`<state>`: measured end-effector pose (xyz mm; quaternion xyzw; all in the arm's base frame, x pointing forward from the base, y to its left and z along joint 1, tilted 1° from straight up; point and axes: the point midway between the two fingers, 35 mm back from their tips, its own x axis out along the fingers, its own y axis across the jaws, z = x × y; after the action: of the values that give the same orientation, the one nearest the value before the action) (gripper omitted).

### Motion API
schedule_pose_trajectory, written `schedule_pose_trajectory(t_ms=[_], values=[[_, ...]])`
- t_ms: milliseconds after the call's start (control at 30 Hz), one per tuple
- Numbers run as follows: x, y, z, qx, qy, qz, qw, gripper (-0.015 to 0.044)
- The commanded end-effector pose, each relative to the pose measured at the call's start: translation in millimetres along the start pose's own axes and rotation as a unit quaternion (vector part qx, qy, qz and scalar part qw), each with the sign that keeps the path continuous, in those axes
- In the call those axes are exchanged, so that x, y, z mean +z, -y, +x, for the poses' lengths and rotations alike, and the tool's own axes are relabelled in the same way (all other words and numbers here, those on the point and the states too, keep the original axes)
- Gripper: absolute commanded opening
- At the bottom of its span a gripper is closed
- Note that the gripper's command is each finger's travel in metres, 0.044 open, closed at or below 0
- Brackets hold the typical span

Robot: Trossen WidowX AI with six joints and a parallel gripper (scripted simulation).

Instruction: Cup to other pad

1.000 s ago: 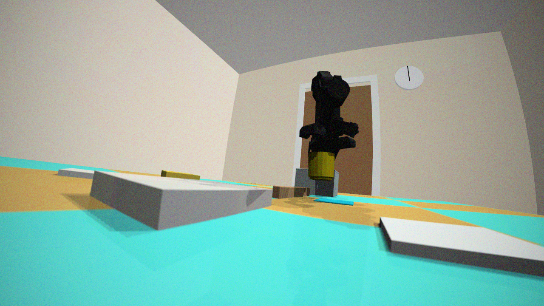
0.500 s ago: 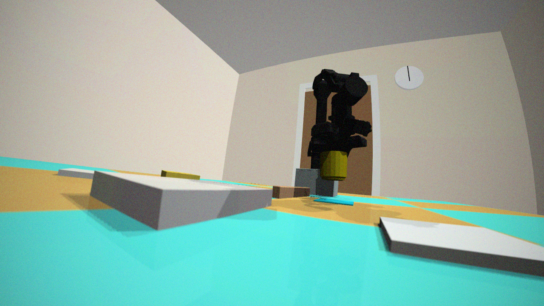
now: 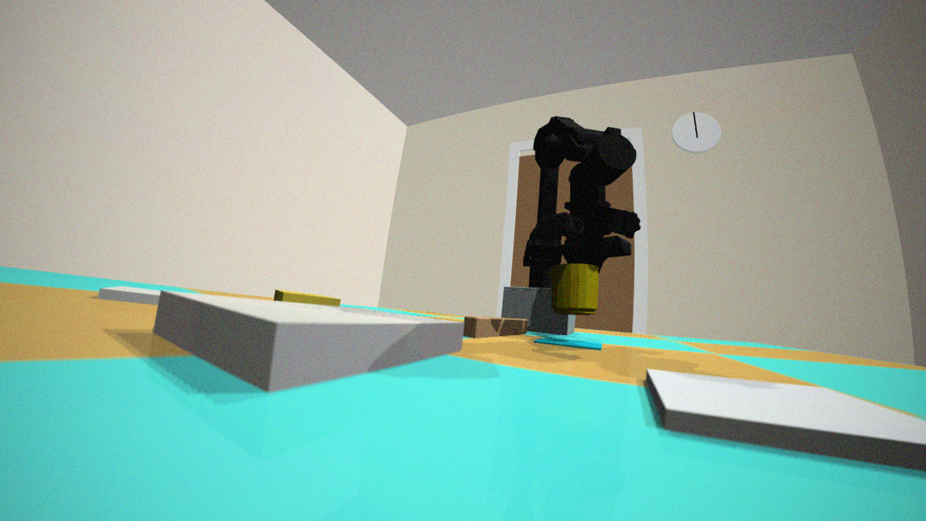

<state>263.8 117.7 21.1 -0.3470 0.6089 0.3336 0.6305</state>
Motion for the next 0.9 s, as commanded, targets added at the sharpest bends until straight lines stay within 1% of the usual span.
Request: schedule_pose_trajectory(t_ms=[0,633,867], values=[[-1,0,7,-0.001,-0.003,0.003,1.000,0.0000],[-1,-1,37,-0.001,-0.003,0.003,1.000,0.0000],[0,-1,35,0.001,-0.001,0.000,1.000,0.0000]])
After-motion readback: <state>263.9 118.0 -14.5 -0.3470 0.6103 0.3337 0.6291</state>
